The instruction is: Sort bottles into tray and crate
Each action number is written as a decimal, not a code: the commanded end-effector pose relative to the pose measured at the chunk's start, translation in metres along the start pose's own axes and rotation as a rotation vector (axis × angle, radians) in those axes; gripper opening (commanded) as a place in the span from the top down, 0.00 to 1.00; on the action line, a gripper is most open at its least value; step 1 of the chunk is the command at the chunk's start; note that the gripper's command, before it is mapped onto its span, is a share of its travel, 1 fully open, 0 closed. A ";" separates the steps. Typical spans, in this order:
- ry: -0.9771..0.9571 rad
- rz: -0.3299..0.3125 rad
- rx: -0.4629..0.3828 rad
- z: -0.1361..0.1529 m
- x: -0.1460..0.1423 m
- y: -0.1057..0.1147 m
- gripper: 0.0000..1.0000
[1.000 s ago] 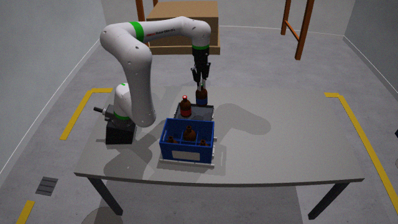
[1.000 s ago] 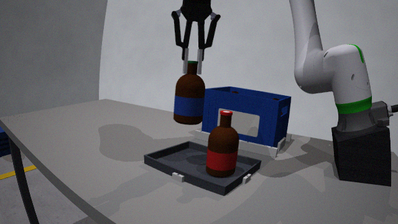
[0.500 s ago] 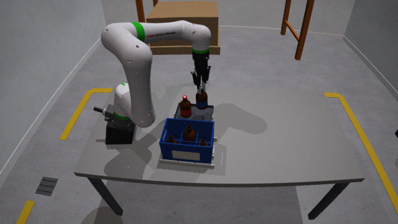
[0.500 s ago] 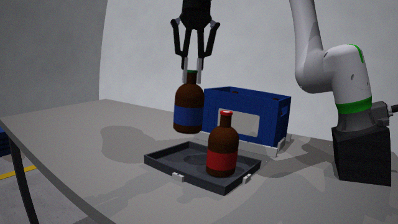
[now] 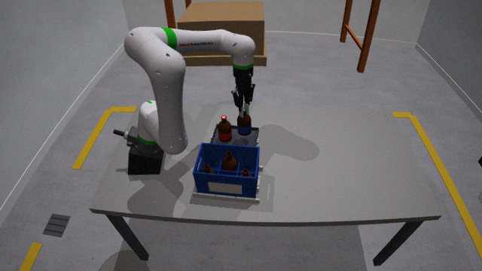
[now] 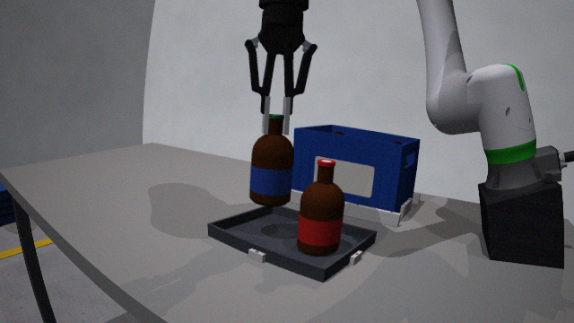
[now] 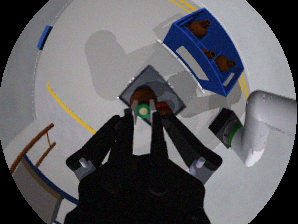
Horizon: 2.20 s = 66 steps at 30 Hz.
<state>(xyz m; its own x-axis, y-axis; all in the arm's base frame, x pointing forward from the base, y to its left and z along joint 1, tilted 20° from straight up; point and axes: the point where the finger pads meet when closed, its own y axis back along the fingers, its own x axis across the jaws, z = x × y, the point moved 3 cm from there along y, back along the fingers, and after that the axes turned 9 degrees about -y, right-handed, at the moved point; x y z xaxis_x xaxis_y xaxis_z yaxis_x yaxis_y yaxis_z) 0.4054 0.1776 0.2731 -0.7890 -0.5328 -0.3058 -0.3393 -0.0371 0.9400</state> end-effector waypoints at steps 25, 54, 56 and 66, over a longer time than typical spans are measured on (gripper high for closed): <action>0.000 -0.001 0.000 0.000 0.000 -0.041 1.00; 0.000 -0.001 0.000 0.000 0.000 -0.050 1.00; 0.000 -0.001 0.000 0.000 0.000 -0.051 1.00; 0.000 -0.001 0.000 0.000 0.000 -0.054 1.00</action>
<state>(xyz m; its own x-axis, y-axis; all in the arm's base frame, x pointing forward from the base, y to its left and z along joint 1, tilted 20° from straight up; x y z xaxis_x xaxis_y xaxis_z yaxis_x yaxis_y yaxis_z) 0.4236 0.1791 0.2235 -0.7890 -0.5328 -0.3060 -0.3394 -0.0372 0.9399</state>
